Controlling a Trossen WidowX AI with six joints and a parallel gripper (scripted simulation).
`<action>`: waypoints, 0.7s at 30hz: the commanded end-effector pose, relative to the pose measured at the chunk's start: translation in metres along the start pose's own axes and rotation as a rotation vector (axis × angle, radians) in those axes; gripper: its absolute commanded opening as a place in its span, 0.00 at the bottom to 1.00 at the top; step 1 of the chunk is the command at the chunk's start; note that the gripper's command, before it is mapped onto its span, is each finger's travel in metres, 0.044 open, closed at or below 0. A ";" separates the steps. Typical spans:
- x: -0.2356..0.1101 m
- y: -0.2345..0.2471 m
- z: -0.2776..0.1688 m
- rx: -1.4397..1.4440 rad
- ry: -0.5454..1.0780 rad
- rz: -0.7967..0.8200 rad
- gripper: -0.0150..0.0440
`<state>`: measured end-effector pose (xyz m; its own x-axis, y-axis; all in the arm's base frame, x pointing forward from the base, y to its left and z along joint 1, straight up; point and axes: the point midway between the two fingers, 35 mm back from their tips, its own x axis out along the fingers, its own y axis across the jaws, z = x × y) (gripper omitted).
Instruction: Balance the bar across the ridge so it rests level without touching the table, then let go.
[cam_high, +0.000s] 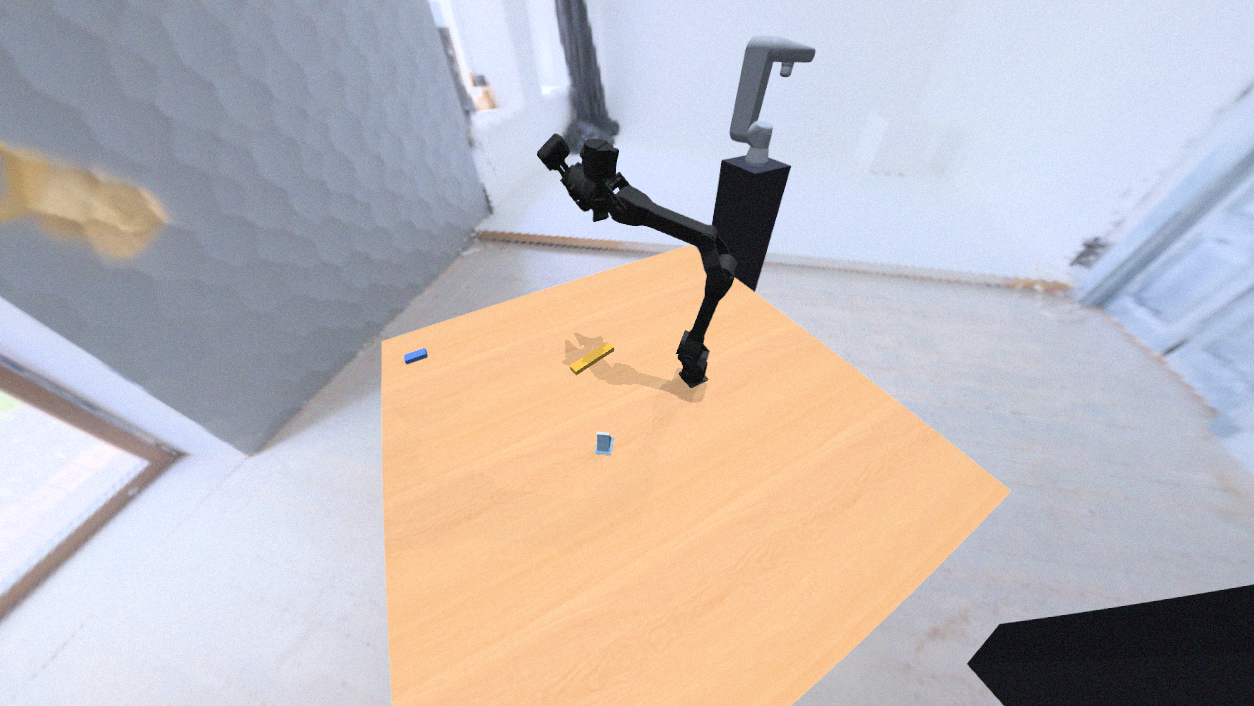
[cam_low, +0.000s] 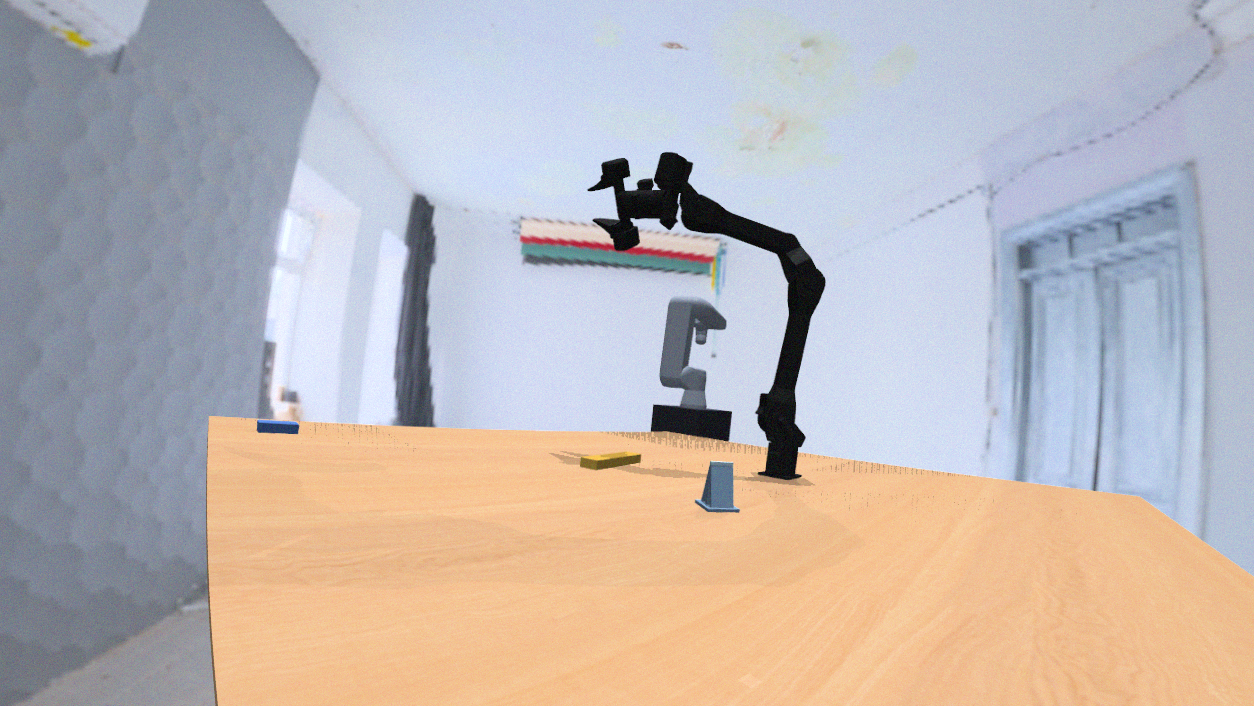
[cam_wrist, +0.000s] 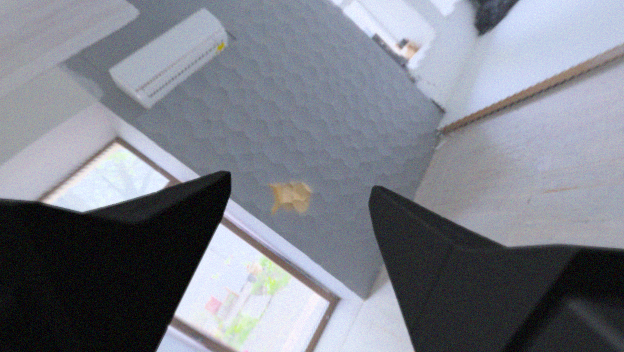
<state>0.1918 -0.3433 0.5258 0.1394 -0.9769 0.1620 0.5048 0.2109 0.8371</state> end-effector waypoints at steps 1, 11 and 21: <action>0.007 -0.022 -0.033 -0.190 0.103 -0.051 0.79; 0.006 -0.071 -0.092 -0.605 0.350 -0.114 0.79; -0.010 -0.124 -0.143 -0.988 0.633 -0.115 0.79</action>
<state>0.2439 -0.3569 0.3762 0.2999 -0.8999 -0.3165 0.9532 0.2696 0.1366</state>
